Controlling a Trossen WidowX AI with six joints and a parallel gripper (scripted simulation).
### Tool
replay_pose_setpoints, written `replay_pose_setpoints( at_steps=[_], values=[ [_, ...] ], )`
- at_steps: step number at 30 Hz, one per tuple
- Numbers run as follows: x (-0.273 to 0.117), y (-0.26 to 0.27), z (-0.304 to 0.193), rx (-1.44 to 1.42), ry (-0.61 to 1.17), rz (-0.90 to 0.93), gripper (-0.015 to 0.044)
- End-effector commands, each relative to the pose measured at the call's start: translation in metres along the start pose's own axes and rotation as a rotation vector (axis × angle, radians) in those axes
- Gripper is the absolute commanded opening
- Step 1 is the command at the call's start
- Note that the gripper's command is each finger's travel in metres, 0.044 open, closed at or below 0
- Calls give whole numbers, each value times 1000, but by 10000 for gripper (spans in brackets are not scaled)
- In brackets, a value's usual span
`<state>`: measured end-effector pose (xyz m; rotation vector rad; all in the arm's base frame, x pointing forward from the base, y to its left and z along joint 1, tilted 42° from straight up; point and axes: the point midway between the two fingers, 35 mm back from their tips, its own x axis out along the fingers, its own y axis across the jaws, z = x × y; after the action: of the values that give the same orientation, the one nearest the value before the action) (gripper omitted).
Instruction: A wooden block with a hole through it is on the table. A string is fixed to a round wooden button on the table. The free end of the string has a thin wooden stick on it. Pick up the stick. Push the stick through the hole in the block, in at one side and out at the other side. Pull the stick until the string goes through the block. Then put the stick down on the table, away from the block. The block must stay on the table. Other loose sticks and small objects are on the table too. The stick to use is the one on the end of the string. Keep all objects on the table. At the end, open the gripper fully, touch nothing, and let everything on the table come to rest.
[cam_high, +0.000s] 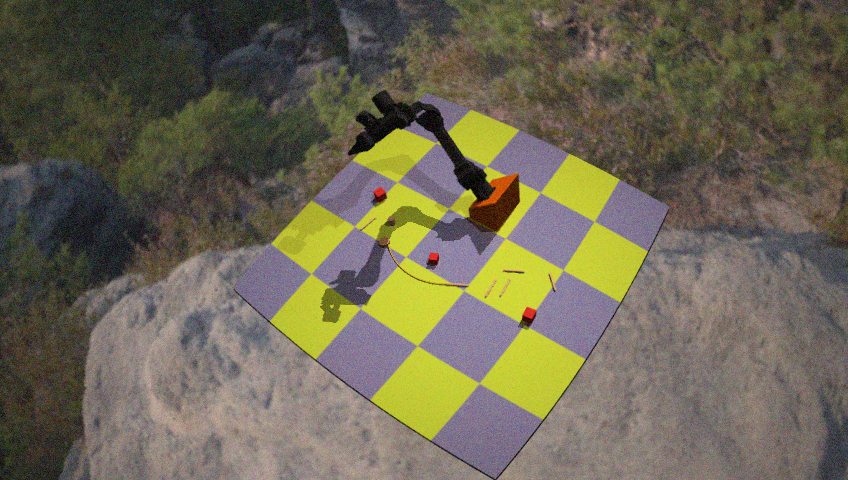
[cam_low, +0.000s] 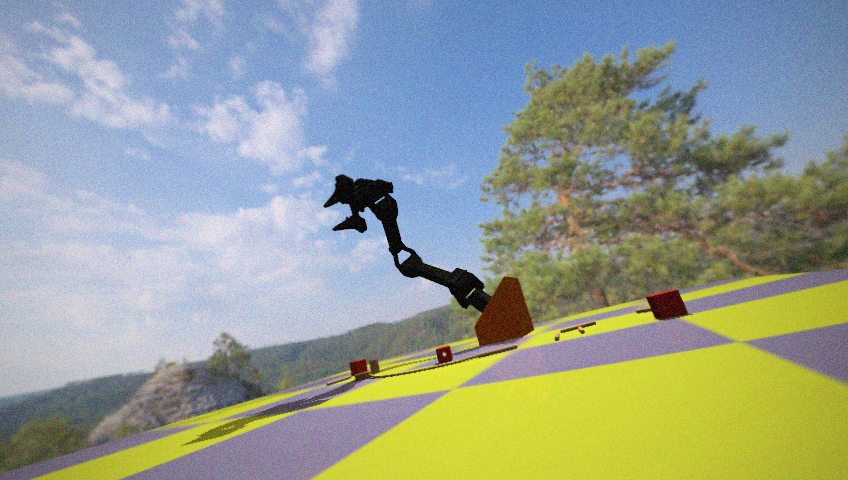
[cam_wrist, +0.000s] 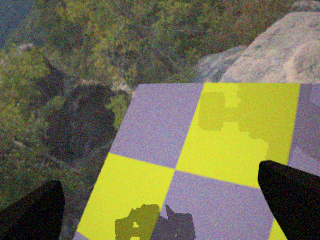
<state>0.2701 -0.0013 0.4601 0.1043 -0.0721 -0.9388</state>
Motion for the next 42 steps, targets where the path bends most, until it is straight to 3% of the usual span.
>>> replay_pose_setpoints(
  at_steps=[1,5,12,20,27,34,37,42],
  values=[
    [0,0,0,0,0,0,426],
    [5,19,-15,-104,-10,49,440],
    [37,68,-111,-760,49,160,440],
    [62,69,-201,-1239,194,254,440],
    [79,28,-308,-1818,479,441,440],
    [68,-52,-394,-2275,911,776,440],
    [57,-82,-413,-2371,1078,923,440],
    [56,-84,-414,-2377,1090,934,440]
  ],
)
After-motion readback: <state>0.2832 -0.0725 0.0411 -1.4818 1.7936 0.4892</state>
